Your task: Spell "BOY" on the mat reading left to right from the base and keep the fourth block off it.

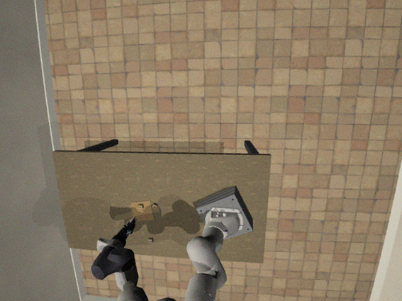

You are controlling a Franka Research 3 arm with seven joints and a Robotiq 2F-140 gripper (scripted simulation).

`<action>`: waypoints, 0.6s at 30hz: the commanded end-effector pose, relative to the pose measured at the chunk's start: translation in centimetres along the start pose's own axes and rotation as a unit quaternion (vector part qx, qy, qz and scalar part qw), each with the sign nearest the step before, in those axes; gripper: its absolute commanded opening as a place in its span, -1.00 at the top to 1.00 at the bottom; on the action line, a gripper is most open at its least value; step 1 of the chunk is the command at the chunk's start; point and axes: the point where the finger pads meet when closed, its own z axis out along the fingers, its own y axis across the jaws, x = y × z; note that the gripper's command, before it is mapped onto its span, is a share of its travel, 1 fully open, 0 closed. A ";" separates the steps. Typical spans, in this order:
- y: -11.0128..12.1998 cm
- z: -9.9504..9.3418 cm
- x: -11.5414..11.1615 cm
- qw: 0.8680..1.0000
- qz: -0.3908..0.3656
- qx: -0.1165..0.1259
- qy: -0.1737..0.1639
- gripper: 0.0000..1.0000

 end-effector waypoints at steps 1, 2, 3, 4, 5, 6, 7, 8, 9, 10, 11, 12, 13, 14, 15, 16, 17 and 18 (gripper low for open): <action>-0.1 0.2 0.0 0.998 0.070 0.002 -0.003 0.74; -0.1 0.2 0.0 0.997 0.077 0.002 -0.003 0.74; -0.1 0.2 0.0 0.997 0.077 0.002 -0.003 0.74; -0.1 0.2 0.0 0.997 0.077 0.002 -0.003 0.74; -0.1 0.4 -0.1 0.995 0.097 0.001 -0.006 0.74; -0.1 0.5 -0.2 0.995 0.104 0.000 -0.006 0.74; -0.1 0.5 -0.2 0.994 0.111 0.000 -0.007 0.74; 0.0 0.6 -0.2 0.993 0.119 0.000 -0.008 0.74; 0.0 0.7 -0.3 0.992 0.127 0.000 -0.009 0.74; 0.0 0.8 -0.3 0.991 0.134 -0.001 -0.010 0.74; 0.0 0.8 -0.3 0.990 0.142 -0.001 -0.010 0.74; 0.0 0.9 -0.4 0.989 0.149 -0.001 -0.011 0.74; 0.0 1.0 -0.4 0.988 0.157 -0.002 -0.012 0.74; 0.0 1.0 -0.5 0.986 0.164 -0.002 -0.013 0.74; 0.0 1.1 -0.5 0.985 0.172 -0.002 -0.014 0.74; 0.0 1.2 -0.5 0.984 0.180 -0.003 -0.015 0.74; 0.0 1.3 -0.6 0.982 0.187 -0.003 -0.016 0.74; 0.0 1.3 -0.6 0.981 0.195 -0.004 -0.016 0.74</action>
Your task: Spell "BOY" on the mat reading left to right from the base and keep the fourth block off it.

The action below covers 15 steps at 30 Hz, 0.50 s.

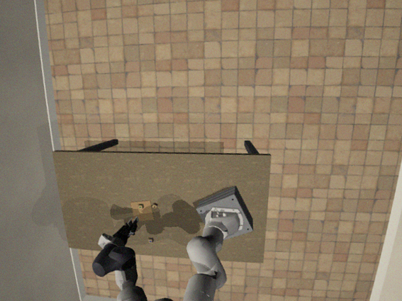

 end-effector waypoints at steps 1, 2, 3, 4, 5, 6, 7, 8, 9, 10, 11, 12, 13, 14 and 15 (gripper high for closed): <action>-0.1 0.2 -0.1 0.998 0.069 0.001 -0.004 0.74; -0.1 0.2 -0.1 0.998 0.069 0.001 -0.004 0.74; -0.1 0.2 -0.1 0.998 0.069 0.001 -0.004 0.74; -0.1 0.4 -0.2 0.996 0.090 0.000 -0.006 0.74; -0.1 0.5 -0.3 0.995 0.098 0.000 -0.007 0.74; 0.0 0.5 -0.3 0.994 0.106 -0.001 -0.008 0.74; 0.0 0.6 -0.3 0.993 0.114 -0.001 -0.009 0.74; 0.0 0.7 -0.4 0.993 0.122 -0.002 -0.010 0.74; 0.0 0.7 -0.4 0.992 0.127 -0.002 -0.011 0.74; 0.0 0.8 -0.4 0.991 0.131 -0.002 -0.011 0.74; 0.0 0.8 -0.4 0.991 0.132 -0.003 -0.011 0.74; 0.0 0.8 -0.4 0.991 0.132 -0.003 -0.011 0.74; 0.0 0.8 -0.4 0.991 0.132 -0.003 -0.011 0.74; 0.0 0.8 -0.4 0.991 0.132 -0.003 -0.011 0.74; 0.0 0.8 -0.4 0.991 0.132 -0.003 -0.011 0.74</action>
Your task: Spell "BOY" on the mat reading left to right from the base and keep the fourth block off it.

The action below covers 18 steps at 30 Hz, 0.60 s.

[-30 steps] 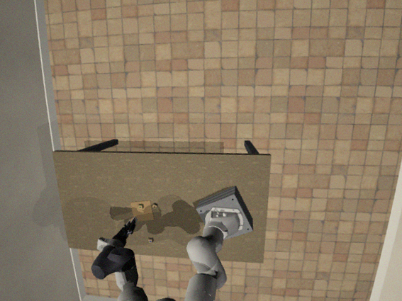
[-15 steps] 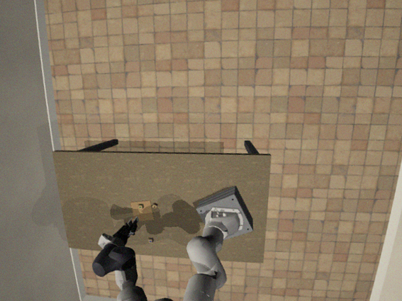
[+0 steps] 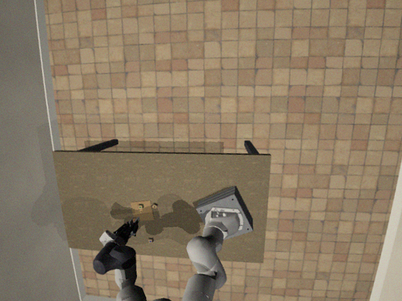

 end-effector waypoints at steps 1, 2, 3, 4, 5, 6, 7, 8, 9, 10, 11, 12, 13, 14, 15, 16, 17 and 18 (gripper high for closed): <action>-0.2 0.0 -0.2 1.000 0.031 0.002 -0.001 0.74; -0.2 0.0 -0.2 1.000 0.031 0.002 -0.001 0.74; -0.2 0.0 -0.2 1.000 0.031 0.002 -0.001 0.74; -0.2 0.0 -0.2 1.000 0.031 0.002 -0.001 0.74; -0.2 0.0 -0.2 1.000 0.031 0.002 -0.001 0.74; -0.2 0.0 -0.2 1.000 0.031 0.002 -0.001 0.74; -0.2 0.0 -0.2 1.000 0.031 0.002 -0.001 0.74; -0.2 0.0 -0.2 1.000 0.031 0.002 -0.001 0.74; -0.2 0.0 -0.2 1.000 0.031 0.002 -0.001 0.74; -0.2 0.0 -0.2 1.000 0.031 0.002 -0.001 0.74; -0.2 0.0 -0.2 1.000 0.031 0.002 -0.001 0.74; -0.2 0.1 -0.2 1.000 0.031 0.002 -0.001 0.74; -0.2 0.2 -0.2 1.000 0.031 0.002 -0.001 0.74; -0.2 0.3 -0.2 1.000 0.031 0.002 -0.001 0.74; -0.2 0.5 -0.2 1.000 0.031 0.002 -0.001 0.74; -0.2 0.8 -0.2 1.000 0.031 0.002 -0.001 0.74; -0.2 1.0 -0.2 1.000 0.031 0.002 -0.001 0.74; -0.2 1.4 -0.2 1.000 0.031 0.002 -0.001 0.74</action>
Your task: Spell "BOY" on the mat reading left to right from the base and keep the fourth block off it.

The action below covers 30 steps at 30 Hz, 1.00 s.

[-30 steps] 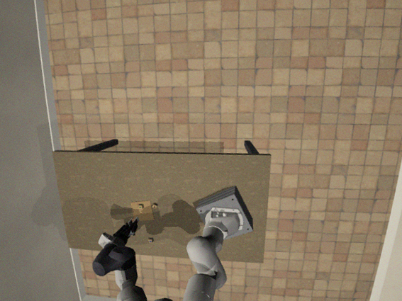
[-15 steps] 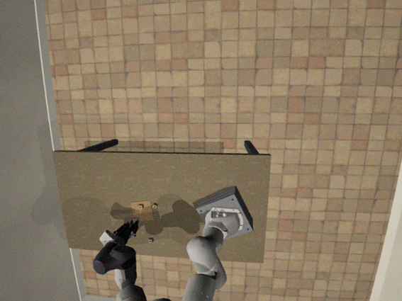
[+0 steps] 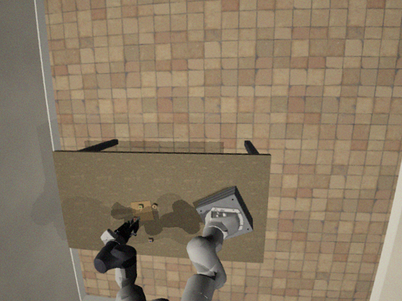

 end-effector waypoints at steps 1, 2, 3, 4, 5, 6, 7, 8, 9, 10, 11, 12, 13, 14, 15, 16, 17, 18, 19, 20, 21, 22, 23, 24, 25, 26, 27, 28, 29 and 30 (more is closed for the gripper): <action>-0.2 0.9 -0.2 1.000 0.001 0.004 -0.001 0.74; -0.2 1.3 -0.2 1.000 0.001 0.004 -0.001 0.74; -0.2 1.3 -0.2 1.000 0.001 0.004 -0.001 0.74; -0.2 1.3 -0.2 1.000 0.001 0.004 -0.001 0.74; -0.3 1.7 -0.2 1.000 0.001 0.004 -0.001 0.74; -0.3 2.2 -0.2 1.000 0.001 0.004 -0.001 0.74; -0.3 2.7 -0.2 1.000 0.001 0.004 -0.001 0.74; -0.3 3.2 -0.2 1.000 0.001 0.004 -0.001 0.74; -0.3 3.6 -0.2 1.000 0.001 0.004 -0.001 0.74; -0.3 4.1 -0.2 1.000 0.001 0.004 -0.001 0.74; -0.3 4.6 -0.2 1.000 0.001 0.004 -0.001 0.74; -0.3 5.1 -0.2 1.000 0.001 0.004 -0.001 0.74; -0.3 5.6 -0.2 1.000 0.001 0.004 -0.001 0.74; -0.3 6.0 -0.2 1.000 0.001 0.004 -0.001 0.74; -0.3 6.5 -0.2 1.000 0.001 0.004 -0.001 0.74; -0.3 6.9 -0.2 1.000 0.001 0.004 -0.001 0.74; -0.3 7.2 -0.2 1.000 0.001 0.004 -0.001 0.74; -0.3 7.5 -0.2 1.000 0.001 0.004 -0.001 0.74; -0.3 7.8 -0.2 1.000 0.001 0.004 -0.001 0.74; -0.3 7.8 -0.2 1.000 0.001 0.004 -0.001 0.74; -0.3 7.8 -0.2 1.000 0.001 0.004 -0.001 0.74; -0.3 8.1 -0.2 1.000 0.001 0.004 -0.001 0.74; -0.3 8.3 -0.2 1.000 0.001 0.004 -0.001 0.74; -0.3 8.4 -0.2 1.000 0.001 0.004 -0.001 0.74; -0.3 8.6 -0.2 1.000 0.001 0.004 -0.001 0.74; -0.3 8.7 -0.2 1.000 0.001 0.004 -0.001 0.74; -0.3 8.7 -0.2 1.000 0.001 0.004 -0.001 0.74; -0.3 8.8 -0.2 1.000 0.001 0.004 -0.001 0.74; -0.3 8.8 -0.2 1.000 0.001 0.004 -0.001 0.74; -0.3 8.8 -0.2 1.000 0.001 0.004 -0.001 0.74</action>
